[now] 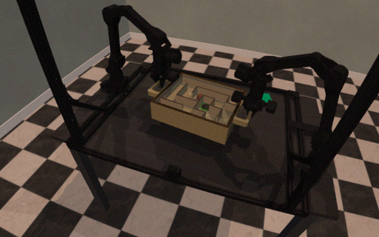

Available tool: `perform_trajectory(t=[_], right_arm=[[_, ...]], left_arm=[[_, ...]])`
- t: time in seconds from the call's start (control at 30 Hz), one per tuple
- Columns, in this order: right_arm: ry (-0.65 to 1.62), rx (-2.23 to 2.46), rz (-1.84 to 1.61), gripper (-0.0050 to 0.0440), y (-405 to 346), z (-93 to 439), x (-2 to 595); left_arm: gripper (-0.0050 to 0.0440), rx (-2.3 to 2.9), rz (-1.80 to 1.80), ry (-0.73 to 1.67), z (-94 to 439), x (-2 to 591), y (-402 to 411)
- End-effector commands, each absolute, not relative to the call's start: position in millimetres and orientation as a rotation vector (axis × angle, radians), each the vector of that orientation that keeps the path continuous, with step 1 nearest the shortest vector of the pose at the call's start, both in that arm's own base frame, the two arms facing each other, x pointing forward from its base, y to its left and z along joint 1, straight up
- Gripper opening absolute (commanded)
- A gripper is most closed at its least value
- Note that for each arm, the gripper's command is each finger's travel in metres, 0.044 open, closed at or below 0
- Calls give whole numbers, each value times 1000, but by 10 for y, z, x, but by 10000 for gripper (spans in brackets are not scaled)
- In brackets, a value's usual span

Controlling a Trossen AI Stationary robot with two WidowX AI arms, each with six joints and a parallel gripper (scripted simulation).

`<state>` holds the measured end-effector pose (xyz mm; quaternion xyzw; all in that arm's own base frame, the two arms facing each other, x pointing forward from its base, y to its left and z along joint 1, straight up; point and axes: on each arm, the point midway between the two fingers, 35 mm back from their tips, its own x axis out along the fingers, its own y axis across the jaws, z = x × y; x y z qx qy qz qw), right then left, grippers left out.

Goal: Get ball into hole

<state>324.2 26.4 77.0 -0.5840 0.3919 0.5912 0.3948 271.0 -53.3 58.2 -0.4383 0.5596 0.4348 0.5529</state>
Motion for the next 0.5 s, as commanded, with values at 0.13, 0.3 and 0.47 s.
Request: perform_trajectory(t=[0.13, 0.3, 0.47], right_arm=[[1017, -1512, 1480, 20, 288, 813, 3244], [1022, -1516, 1478, 20, 290, 817, 3243], [1003, -1490, 1496, 20, 279, 809, 3248]], left_arm=[[20, -1018, 1036, 1289, 570, 2695, -547], [20, -1015, 1037, 1284, 568, 2694, -549], [20, -1034, 1026, 1309, 563, 2697, -537]])
